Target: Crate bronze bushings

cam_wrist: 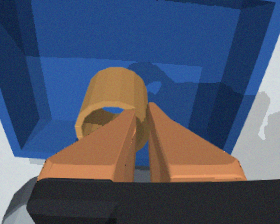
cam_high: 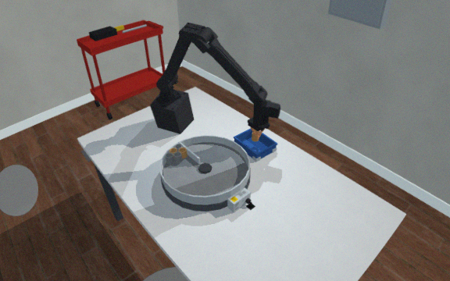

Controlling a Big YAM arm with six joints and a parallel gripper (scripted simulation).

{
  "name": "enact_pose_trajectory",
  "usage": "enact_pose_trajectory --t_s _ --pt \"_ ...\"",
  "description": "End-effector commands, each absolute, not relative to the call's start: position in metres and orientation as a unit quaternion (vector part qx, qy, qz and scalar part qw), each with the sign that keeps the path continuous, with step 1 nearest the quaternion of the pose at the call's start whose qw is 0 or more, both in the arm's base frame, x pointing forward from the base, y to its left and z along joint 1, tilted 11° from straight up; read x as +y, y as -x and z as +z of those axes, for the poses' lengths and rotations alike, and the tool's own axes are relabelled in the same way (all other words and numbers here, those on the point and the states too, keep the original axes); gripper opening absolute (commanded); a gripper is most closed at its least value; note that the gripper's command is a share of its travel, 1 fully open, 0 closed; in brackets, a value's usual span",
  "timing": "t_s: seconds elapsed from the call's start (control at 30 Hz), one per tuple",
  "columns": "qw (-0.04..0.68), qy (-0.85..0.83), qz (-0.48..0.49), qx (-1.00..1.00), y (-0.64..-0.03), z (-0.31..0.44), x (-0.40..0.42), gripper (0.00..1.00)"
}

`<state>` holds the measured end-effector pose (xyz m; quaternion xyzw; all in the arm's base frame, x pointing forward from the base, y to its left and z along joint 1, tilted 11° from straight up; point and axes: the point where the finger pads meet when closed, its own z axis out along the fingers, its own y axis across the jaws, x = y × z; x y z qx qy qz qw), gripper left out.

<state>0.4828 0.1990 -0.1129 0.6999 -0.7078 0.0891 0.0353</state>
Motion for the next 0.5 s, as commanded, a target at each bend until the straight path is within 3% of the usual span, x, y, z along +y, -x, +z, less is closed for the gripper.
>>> enact_pose_trajectory --t_s 0.0,0.47 --pt "0.014 -0.701 0.097 -0.707 -0.5041 -0.0960 0.2059 0.00" --pt "0.011 -0.700 0.098 -0.708 -0.5063 -0.1008 0.2050 0.00"
